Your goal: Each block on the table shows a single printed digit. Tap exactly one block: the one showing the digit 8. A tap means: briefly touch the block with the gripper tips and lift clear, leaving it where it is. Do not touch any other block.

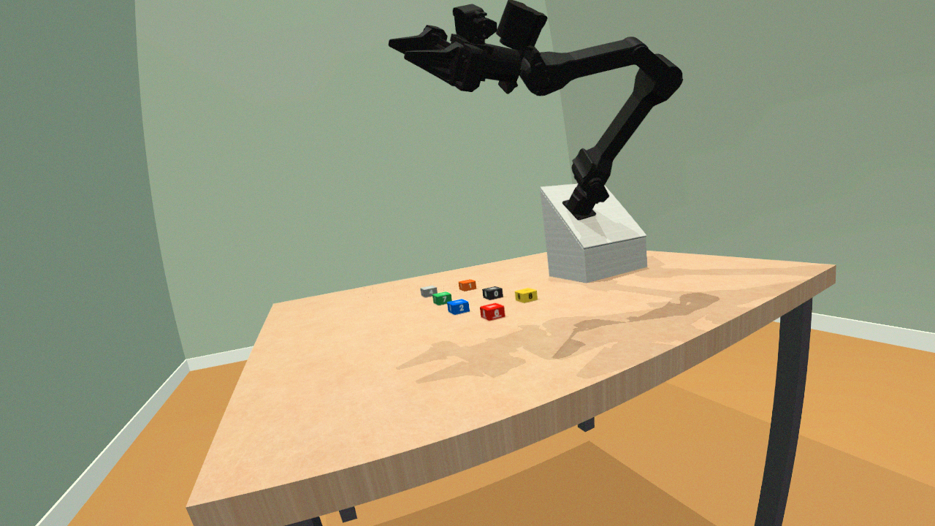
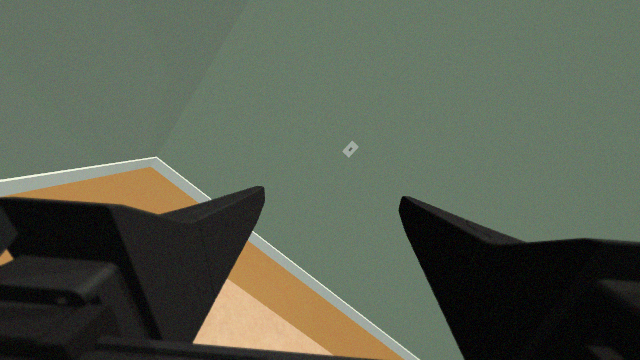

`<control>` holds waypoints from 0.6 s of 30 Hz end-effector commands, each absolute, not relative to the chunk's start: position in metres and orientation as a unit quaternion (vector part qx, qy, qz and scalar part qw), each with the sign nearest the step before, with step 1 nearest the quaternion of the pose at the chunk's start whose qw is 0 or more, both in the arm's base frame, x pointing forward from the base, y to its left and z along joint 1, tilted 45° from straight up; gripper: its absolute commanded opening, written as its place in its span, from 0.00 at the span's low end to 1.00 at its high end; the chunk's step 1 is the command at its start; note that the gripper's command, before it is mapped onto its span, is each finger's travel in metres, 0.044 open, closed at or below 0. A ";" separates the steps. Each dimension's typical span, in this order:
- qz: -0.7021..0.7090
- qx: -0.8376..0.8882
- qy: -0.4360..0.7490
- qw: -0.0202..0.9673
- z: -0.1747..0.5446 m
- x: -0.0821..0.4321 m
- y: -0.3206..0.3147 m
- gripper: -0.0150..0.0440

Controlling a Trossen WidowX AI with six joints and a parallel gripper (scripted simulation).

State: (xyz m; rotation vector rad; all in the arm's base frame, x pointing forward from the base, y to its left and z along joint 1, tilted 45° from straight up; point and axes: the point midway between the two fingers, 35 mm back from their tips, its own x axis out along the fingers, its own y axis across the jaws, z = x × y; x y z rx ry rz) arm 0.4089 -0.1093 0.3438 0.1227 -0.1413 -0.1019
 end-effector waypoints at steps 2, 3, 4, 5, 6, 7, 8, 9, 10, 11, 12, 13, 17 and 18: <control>-0.060 0.041 0.091 0.993 0.253 0.433 -0.140 0.93; -0.058 0.039 0.125 0.990 0.233 0.435 -0.146 0.93; -0.056 0.039 0.160 0.985 0.212 0.435 -0.151 0.93; -0.052 0.039 0.195 0.979 0.192 0.435 -0.156 0.93; -0.046 0.040 0.229 0.972 0.171 0.433 -0.160 0.93; -0.040 0.043 0.263 0.963 0.150 0.430 -0.164 0.93; -0.032 0.047 0.296 0.953 0.130 0.426 -0.167 0.93; -0.023 0.053 0.329 0.942 0.109 0.421 -0.170 0.93; -0.012 0.060 0.362 0.930 0.089 0.414 -0.172 0.93; 0.000 0.068 0.394 0.917 0.069 0.406 -0.173 0.93; 0.014 0.078 0.425 0.902 0.050 0.397 -0.173 0.93; 0.029 0.091 0.455 0.885 0.031 0.387 -0.173 0.93; 0.104 0.160 0.559 0.807 -0.035 0.337 -0.162 0.93; 0.125 0.182 0.579 0.785 -0.048 0.323 -0.157 0.93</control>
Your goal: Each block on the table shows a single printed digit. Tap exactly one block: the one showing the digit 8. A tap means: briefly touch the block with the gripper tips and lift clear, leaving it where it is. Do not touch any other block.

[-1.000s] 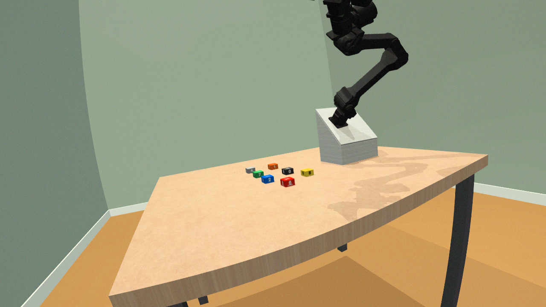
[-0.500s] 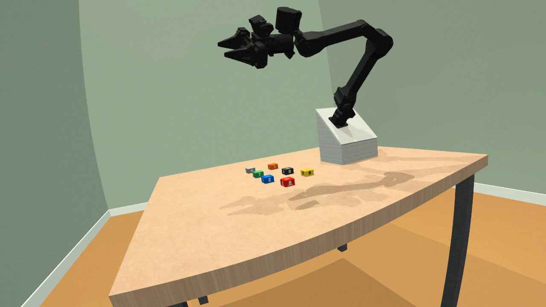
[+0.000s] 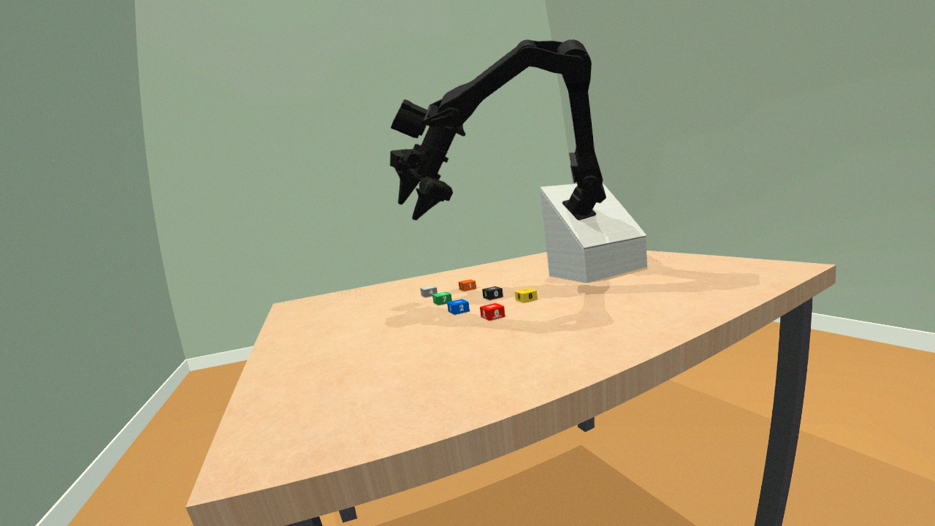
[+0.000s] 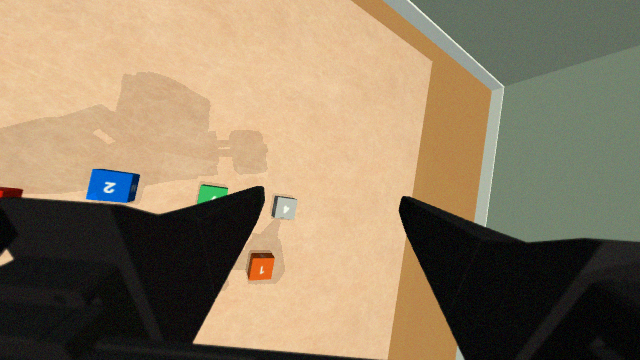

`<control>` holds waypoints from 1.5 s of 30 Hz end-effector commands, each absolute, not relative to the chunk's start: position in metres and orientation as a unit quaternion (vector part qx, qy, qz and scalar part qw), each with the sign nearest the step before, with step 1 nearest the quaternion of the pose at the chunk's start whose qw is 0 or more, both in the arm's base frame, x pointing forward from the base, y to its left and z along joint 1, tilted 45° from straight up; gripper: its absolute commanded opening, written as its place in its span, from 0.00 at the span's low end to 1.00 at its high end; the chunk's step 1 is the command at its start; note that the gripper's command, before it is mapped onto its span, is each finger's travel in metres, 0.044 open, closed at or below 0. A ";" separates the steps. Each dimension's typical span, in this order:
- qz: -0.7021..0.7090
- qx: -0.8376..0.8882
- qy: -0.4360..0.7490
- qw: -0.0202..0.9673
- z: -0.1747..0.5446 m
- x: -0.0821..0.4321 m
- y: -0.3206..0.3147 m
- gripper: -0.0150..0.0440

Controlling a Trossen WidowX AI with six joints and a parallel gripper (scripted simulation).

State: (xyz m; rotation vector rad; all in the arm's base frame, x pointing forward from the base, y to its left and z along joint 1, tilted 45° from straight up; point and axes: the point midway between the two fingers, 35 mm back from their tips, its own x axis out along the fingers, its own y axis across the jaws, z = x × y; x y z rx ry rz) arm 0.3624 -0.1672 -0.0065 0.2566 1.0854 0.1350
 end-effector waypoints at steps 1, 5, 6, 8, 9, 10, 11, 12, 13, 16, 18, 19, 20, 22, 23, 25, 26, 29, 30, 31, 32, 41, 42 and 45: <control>0.147 0.206 0.595 0.763 -0.059 0.310 -0.151 0.93; 0.219 0.297 0.629 0.685 -0.083 0.266 -0.130 0.93; 0.224 0.303 0.629 0.680 -0.084 0.264 -0.128 0.93; 0.224 0.303 0.630 0.679 -0.084 0.264 -0.128 0.93; 0.224 0.303 0.630 0.679 -0.084 0.264 -0.128 0.93; 0.224 0.303 0.630 0.679 -0.084 0.264 -0.128 0.93; 0.224 0.303 0.630 0.679 -0.084 0.264 -0.128 0.93; 0.224 0.303 0.630 0.679 -0.084 0.264 -0.128 0.93; 0.224 0.303 0.630 0.679 -0.084 0.264 -0.128 0.93; 0.224 0.303 0.630 0.679 -0.084 0.264 -0.128 0.93; 0.224 0.303 0.630 0.679 -0.084 0.264 -0.128 0.93; 0.224 0.303 0.630 0.679 -0.084 0.264 -0.128 0.93; 0.224 0.303 0.630 0.679 -0.084 0.264 -0.128 0.93; 0.224 0.303 0.630 0.679 -0.084 0.264 -0.128 0.93; 0.224 0.303 0.630 0.679 -0.084 0.264 -0.128 0.93; 0.224 0.303 0.630 0.679 -0.084 0.264 -0.128 0.93; 0.224 0.303 0.630 0.679 -0.084 0.264 -0.128 0.93; 0.224 0.303 0.630 0.679 -0.082 0.264 -0.127 0.93; 0.223 0.303 0.630 0.679 -0.077 0.265 -0.122 0.93; 0.223 0.303 0.630 0.679 -0.068 0.267 -0.114 0.93; 0.223 0.303 0.630 0.679 -0.057 0.268 -0.104 0.93; 0.226 0.307 0.629 0.677 0.003 0.260 -0.035 0.93; 0.226 0.307 0.629 0.677 0.003 0.260 -0.035 0.93; 0.226 0.307 0.629 0.677 0.003 0.260 -0.035 0.93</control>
